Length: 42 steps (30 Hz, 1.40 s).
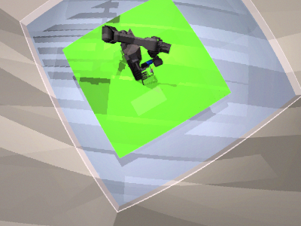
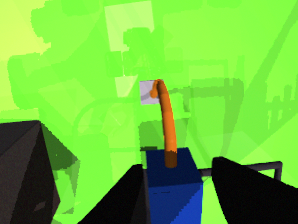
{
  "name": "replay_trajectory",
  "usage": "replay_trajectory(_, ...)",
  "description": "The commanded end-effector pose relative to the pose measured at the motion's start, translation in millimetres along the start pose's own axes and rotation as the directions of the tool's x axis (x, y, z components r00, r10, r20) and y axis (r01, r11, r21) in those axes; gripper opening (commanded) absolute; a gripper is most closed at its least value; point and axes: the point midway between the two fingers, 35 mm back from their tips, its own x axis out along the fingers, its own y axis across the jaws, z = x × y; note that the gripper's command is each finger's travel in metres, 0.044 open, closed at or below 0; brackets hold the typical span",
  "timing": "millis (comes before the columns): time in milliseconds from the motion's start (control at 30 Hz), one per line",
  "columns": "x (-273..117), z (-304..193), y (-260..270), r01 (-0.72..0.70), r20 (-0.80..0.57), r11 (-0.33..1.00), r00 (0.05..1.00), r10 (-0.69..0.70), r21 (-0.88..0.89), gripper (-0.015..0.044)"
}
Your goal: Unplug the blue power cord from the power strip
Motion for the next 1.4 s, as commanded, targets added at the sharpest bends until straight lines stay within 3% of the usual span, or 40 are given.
replay_trajectory(0, -1, 0, 0, 0.005, 0.003, 1.0, 1.0, -0.005, 0.0, 0.0236)
replay_trajectory(267, -6, 20, -2, 0.005, 0.005, 1.0, 1.0, -0.005, 0.0, 0.044)
replay_trajectory(433, -14, 60, 0, 0.005, 0.007, 1.0, 1.0, -0.005, 0.0, 0.044)
replay_trajectory(1367, -14, 60, 0, 0.005, 0.007, 1.0, 1.0, -0.005, 0.0, 0.044)
